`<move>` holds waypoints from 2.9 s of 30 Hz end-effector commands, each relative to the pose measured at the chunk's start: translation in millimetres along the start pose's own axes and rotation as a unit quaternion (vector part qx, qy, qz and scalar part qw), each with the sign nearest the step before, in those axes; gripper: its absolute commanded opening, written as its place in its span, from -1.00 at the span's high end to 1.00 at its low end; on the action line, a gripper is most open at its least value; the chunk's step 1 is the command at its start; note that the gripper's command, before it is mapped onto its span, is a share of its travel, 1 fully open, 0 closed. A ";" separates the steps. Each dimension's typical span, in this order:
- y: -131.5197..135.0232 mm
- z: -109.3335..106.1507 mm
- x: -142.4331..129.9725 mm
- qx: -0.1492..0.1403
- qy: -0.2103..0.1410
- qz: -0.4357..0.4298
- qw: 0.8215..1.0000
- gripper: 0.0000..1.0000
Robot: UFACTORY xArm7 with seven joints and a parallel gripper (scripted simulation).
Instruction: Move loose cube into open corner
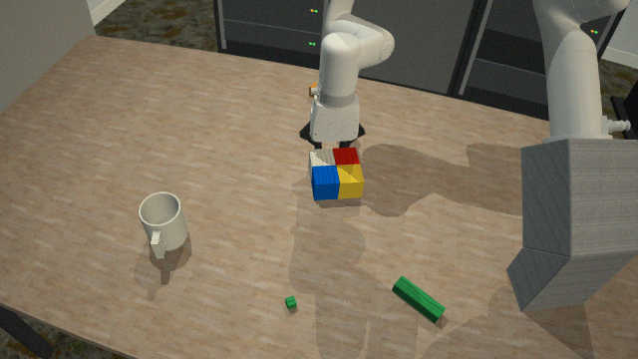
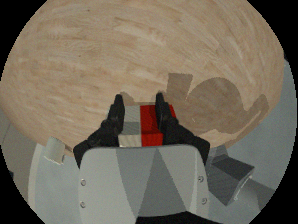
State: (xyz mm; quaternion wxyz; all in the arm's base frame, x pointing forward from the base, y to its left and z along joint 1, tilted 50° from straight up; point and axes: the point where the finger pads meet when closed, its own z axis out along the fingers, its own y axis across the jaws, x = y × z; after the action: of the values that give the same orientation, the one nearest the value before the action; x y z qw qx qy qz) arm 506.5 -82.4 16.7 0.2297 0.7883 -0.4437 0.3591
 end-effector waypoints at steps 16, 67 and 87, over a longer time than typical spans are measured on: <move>-1.4 -1.0 -0.7 0.002 -0.001 0.000 1.000 0.01; -1.3 -52.3 9.2 0.002 -0.001 0.000 1.000 0.01; -1.1 -95.5 9.3 0.002 -0.001 0.000 1.000 0.01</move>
State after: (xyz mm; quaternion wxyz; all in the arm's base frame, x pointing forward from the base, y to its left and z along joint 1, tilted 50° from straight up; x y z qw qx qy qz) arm 477.9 -27.5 79.9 0.2295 0.7885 -0.4437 0.3587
